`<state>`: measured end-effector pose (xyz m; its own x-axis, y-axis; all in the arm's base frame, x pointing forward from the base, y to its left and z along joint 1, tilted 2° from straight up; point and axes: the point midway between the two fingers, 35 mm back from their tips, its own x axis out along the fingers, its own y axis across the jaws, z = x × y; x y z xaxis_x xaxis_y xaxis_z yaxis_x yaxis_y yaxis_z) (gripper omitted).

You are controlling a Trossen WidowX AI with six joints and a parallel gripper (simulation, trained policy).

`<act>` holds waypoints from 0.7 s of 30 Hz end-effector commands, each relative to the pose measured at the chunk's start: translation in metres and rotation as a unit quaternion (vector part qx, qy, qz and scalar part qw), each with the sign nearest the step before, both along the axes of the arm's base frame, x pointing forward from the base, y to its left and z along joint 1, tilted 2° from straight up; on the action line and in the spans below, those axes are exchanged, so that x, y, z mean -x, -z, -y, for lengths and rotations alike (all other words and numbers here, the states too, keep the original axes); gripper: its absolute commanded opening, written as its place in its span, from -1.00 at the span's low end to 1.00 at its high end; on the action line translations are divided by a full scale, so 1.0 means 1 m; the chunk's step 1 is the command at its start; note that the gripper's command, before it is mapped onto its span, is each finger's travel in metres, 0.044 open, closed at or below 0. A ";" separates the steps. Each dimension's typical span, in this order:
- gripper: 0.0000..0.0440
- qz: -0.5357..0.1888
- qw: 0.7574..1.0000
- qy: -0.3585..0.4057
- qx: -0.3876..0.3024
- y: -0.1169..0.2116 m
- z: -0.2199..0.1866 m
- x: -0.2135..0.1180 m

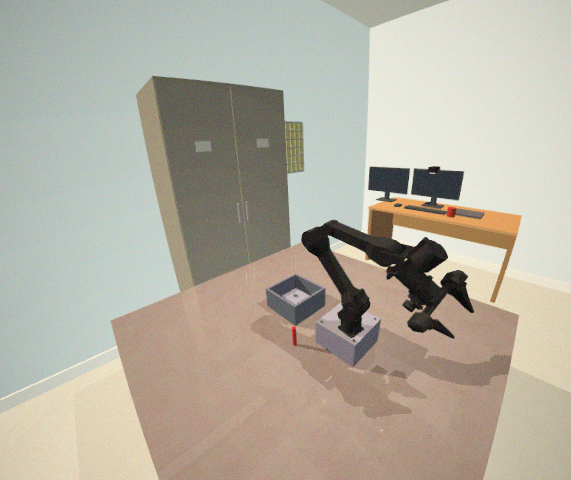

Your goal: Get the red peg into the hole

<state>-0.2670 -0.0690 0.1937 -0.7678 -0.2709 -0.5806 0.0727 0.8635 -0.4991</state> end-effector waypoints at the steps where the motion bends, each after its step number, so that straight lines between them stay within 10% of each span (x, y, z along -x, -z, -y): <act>1: 0.89 0.005 1.000 0.000 0.007 0.001 0.003 -0.002; 21: 1.00 0.268 0.953 0.057 0.128 0.058 0.110 -0.099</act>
